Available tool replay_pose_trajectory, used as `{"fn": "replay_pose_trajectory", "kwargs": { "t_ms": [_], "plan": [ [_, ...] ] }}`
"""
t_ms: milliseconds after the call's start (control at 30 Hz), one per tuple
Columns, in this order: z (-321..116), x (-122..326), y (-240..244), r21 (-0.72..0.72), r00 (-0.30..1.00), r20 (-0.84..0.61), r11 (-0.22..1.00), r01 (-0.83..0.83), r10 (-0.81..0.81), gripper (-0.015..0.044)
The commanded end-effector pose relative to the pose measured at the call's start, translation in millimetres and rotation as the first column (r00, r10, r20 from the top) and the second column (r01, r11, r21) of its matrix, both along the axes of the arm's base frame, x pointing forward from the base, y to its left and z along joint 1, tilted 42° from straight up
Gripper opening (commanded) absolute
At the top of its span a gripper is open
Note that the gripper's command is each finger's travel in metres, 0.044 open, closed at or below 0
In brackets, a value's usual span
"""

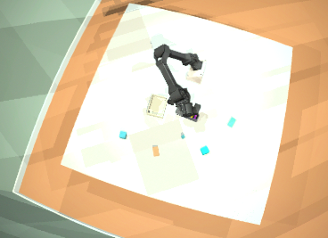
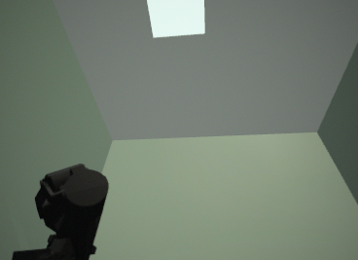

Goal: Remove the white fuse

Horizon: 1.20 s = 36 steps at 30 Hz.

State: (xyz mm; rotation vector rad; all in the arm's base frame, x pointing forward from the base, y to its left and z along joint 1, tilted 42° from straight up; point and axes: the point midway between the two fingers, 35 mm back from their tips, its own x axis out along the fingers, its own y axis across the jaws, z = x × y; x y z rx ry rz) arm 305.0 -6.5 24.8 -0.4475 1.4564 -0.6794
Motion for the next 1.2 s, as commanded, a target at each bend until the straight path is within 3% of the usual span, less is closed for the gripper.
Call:
{"fn": "replay_pose_trajectory", "kwargs": {
  "t_ms": [0,1167],
  "plan": [
    [-5,-1,-3,0.001,1.000,-0.005,1.000,0.005,-0.005,0.0073],
    [-22,2,-21,-0.001,1.000,-0.005,1.000,0.005,-0.005,0.0073]
  ]
}}
